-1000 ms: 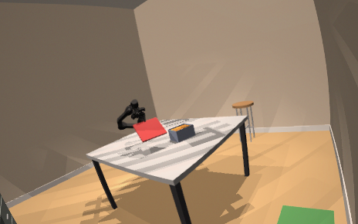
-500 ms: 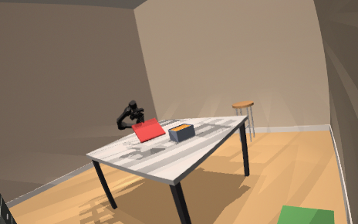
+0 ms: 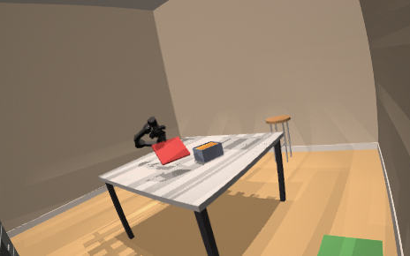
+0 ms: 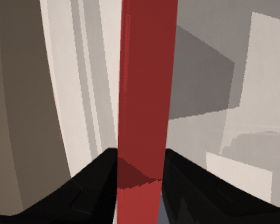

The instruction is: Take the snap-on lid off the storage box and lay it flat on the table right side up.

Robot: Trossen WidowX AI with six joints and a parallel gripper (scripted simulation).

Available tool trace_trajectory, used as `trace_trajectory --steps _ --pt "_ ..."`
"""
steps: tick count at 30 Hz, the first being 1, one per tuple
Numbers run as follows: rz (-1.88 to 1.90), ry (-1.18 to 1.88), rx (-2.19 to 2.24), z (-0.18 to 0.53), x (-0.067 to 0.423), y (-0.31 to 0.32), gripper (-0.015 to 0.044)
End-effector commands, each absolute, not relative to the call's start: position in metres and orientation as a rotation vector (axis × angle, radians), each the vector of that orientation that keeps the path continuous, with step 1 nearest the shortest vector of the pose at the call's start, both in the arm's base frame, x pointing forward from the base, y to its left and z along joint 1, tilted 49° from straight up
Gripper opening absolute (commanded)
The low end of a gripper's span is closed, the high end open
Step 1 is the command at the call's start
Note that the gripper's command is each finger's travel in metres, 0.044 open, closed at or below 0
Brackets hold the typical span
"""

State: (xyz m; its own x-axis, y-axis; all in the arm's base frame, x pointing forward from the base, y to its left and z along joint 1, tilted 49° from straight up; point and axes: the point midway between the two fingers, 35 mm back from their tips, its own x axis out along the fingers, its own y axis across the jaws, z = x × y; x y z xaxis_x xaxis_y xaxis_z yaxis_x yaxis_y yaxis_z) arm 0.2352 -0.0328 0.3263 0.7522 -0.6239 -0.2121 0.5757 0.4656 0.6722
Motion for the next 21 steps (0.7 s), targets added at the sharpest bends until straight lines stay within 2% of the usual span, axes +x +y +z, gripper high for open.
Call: trace_trajectory --steps 1,21 --pt "-0.729 -0.064 0.802 0.325 0.235 -0.034 0.0" --pt "-0.728 -0.066 0.803 0.315 0.236 -0.047 0.0"
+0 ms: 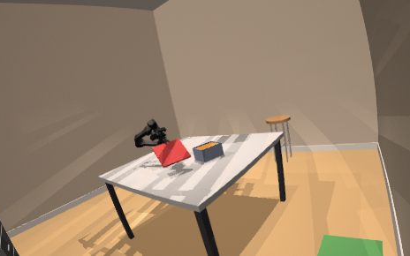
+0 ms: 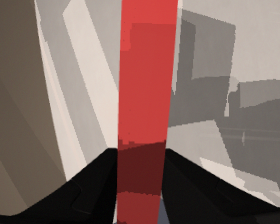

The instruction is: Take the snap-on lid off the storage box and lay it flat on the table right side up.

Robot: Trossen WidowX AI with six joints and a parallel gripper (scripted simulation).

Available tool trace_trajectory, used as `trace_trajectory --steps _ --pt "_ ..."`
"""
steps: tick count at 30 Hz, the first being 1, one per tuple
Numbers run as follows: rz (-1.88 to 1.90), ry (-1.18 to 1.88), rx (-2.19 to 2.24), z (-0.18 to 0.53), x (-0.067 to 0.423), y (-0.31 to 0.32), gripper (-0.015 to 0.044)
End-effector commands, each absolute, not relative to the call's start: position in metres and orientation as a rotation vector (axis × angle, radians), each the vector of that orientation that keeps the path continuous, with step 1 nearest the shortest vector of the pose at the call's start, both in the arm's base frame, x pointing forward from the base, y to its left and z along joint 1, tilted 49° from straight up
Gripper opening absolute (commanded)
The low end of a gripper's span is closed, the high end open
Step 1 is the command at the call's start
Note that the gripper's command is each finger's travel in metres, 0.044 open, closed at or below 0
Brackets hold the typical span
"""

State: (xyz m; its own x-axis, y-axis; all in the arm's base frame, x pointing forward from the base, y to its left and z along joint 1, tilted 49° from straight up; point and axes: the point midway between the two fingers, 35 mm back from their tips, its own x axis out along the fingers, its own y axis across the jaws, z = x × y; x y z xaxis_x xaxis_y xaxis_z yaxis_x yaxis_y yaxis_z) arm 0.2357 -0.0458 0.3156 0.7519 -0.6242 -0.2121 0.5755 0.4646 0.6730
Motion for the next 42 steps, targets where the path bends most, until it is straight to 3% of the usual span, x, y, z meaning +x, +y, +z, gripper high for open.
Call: trace_trajectory --steps 1,42 --pt "-0.728 -0.066 0.803 0.314 0.236 -0.047 0.0" --pt "-0.727 -0.069 0.804 0.294 0.237 -0.072 0.0"
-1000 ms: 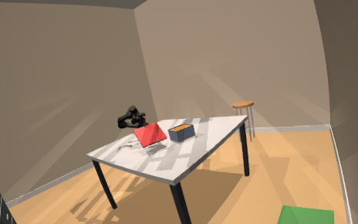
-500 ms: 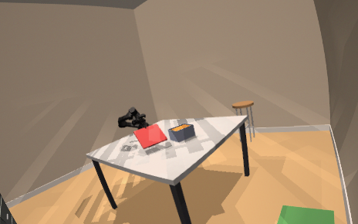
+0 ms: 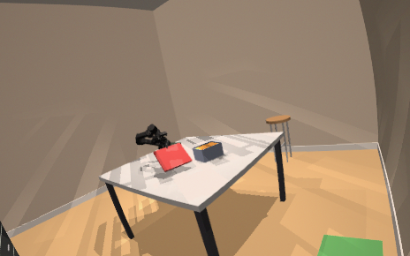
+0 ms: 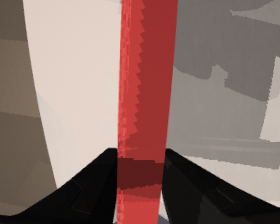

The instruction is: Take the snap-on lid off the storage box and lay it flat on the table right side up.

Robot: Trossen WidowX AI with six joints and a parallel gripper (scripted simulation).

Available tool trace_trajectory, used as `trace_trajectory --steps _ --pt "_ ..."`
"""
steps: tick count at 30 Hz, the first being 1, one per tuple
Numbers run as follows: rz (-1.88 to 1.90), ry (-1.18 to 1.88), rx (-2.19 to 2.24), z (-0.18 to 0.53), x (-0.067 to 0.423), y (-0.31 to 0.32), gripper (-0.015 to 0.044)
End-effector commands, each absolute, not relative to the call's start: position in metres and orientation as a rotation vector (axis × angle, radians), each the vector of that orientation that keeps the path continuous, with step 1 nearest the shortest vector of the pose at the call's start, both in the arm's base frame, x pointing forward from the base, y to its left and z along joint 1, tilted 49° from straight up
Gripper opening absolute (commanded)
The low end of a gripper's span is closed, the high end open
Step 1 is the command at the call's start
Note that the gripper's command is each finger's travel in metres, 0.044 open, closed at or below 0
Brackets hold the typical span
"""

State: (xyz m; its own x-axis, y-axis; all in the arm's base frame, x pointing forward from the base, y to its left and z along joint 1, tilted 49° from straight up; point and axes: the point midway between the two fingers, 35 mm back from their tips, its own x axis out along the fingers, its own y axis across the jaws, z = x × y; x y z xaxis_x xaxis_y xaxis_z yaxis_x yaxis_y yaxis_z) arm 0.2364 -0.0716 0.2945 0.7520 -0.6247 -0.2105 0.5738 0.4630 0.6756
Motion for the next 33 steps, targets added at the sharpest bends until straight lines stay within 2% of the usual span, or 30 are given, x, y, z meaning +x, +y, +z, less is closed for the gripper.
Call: trace_trajectory --steps 1,33 --pt "-0.727 -0.07 0.805 0.293 0.237 -0.073 0.0" --pt "-0.725 -0.073 0.804 0.277 0.238 -0.092 0.0"
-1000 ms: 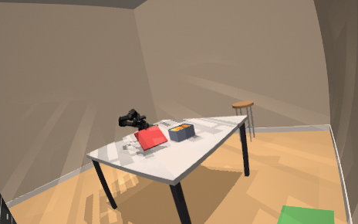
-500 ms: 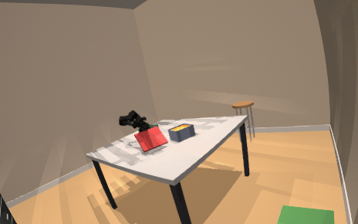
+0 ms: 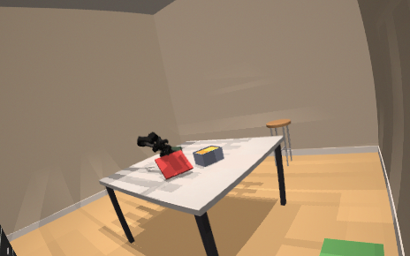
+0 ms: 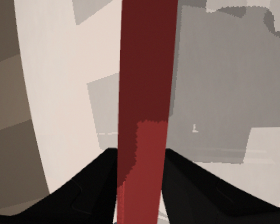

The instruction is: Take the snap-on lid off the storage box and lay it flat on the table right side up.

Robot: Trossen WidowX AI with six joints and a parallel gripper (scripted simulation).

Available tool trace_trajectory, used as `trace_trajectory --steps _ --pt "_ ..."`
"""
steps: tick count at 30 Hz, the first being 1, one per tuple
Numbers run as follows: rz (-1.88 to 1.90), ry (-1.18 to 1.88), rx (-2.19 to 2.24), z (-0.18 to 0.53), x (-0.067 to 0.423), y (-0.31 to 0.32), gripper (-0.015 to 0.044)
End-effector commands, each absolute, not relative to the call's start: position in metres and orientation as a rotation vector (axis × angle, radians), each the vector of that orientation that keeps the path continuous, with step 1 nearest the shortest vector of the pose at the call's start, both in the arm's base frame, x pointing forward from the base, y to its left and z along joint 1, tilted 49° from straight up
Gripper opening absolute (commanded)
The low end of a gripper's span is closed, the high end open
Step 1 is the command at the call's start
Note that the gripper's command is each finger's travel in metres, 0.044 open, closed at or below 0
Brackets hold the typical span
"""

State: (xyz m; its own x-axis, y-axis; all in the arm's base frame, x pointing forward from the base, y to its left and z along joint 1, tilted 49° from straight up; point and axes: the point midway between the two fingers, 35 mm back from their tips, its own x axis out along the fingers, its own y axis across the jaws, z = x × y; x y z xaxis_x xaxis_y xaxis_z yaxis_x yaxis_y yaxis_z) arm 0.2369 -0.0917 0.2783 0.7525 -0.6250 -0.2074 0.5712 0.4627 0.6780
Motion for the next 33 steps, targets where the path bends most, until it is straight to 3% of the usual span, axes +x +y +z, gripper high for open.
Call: trace_trajectory --steps 1,33 --pt "-0.725 -0.073 0.804 0.277 0.238 -0.093 0.0" --pt "-0.724 -0.075 0.803 0.261 0.239 -0.112 0.0"
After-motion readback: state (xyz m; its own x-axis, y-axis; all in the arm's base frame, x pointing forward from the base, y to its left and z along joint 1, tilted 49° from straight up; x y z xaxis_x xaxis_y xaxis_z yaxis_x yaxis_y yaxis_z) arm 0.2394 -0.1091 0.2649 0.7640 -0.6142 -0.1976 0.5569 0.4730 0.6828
